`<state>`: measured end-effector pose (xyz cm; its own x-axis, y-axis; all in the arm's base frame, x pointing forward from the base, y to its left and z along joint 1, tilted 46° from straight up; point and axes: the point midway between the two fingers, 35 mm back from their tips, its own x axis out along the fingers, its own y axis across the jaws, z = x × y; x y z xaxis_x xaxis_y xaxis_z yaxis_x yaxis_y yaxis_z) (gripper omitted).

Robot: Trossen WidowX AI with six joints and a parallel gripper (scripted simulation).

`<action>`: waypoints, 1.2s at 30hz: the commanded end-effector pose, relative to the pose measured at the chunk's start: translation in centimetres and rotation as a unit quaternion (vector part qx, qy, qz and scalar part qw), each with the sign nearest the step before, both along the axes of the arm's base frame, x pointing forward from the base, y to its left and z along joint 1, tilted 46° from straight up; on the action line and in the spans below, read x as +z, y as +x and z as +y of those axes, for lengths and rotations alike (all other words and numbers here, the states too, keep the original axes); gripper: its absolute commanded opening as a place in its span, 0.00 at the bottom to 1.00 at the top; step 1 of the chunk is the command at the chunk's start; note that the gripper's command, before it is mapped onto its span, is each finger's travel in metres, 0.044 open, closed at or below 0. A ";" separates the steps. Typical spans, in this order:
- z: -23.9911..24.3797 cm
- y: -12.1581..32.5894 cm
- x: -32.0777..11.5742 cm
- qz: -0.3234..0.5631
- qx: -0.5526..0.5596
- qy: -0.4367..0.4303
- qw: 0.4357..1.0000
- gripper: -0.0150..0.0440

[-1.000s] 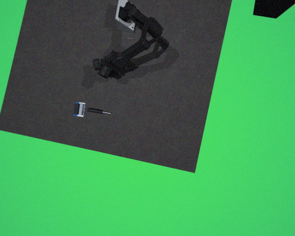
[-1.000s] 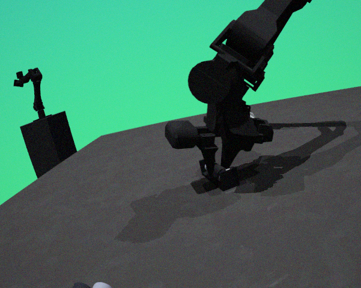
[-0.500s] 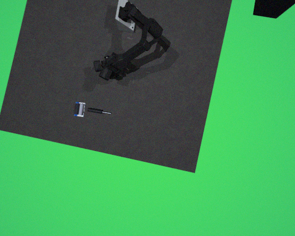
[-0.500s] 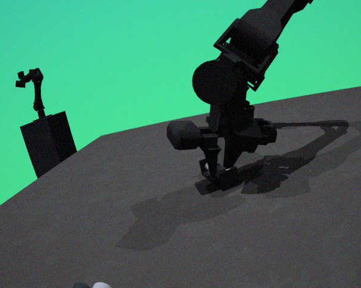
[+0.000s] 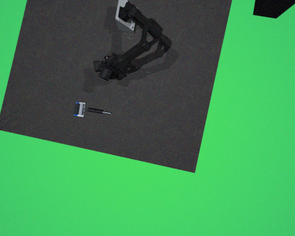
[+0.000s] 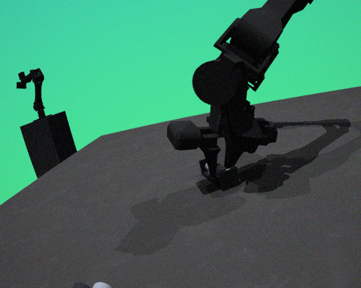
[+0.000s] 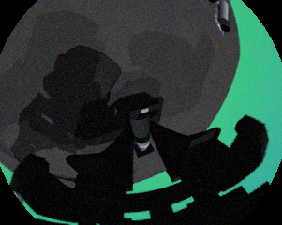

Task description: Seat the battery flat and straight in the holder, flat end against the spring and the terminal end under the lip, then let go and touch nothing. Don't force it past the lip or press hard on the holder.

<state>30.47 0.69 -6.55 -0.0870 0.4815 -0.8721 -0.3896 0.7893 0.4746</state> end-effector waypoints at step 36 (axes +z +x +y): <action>-6.4 -0.4 5.9 0.000 0.000 -0.002 1.000 1.00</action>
